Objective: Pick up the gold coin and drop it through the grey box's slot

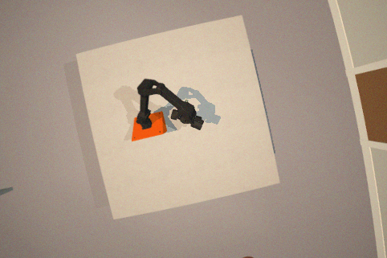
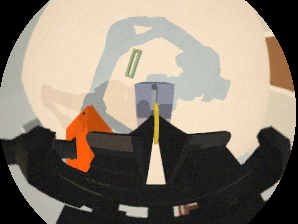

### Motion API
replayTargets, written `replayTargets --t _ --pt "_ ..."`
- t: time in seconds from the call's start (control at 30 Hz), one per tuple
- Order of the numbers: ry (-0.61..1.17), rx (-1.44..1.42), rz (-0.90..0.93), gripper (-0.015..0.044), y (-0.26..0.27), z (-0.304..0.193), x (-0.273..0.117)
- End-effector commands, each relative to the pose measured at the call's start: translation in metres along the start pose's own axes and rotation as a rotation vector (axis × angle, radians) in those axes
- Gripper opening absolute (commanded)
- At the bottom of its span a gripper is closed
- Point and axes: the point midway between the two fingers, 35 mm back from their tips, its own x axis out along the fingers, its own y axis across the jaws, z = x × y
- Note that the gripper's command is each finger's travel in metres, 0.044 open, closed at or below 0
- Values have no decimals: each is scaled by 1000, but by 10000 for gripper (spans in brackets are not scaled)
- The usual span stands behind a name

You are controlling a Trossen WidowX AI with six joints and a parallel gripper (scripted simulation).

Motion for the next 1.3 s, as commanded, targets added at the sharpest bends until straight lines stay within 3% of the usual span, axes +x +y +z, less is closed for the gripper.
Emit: replayTargets --t 0.0,0.67,0.87,1.17,1.27 --pt "-3 6 0 0 0 0 3" --pt "-4 6 0 0 0 0 15" --pt "2 1 0 157 0 0 13" --pt "2 1 0 161 0 0 13" --pt "2 2 0 239 0 0 7"
